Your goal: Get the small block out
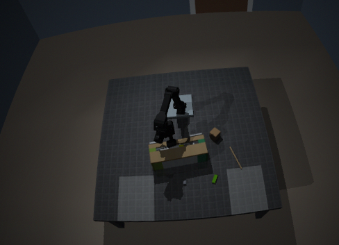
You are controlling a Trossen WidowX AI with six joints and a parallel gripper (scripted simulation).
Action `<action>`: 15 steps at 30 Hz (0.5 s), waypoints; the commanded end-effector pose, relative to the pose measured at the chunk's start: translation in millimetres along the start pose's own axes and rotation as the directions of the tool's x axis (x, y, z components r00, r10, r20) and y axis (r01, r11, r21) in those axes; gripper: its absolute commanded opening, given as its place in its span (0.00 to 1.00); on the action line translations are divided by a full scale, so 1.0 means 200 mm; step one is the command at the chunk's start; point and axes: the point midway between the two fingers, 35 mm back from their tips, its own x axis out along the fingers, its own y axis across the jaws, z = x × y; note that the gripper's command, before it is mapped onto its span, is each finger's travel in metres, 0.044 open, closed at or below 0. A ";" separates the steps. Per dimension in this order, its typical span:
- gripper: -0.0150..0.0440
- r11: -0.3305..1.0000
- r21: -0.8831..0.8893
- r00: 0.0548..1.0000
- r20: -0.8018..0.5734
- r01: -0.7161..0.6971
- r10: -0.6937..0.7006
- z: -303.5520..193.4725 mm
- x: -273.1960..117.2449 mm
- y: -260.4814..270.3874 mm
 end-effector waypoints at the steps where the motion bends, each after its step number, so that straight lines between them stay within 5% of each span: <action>1: 0.93 1.000 -0.004 1.000 0.001 0.005 -0.005 0.02 0.03 0.00; 15: 0.93 1.000 -0.003 1.000 0.001 0.006 -0.006 0.06 0.14 0.00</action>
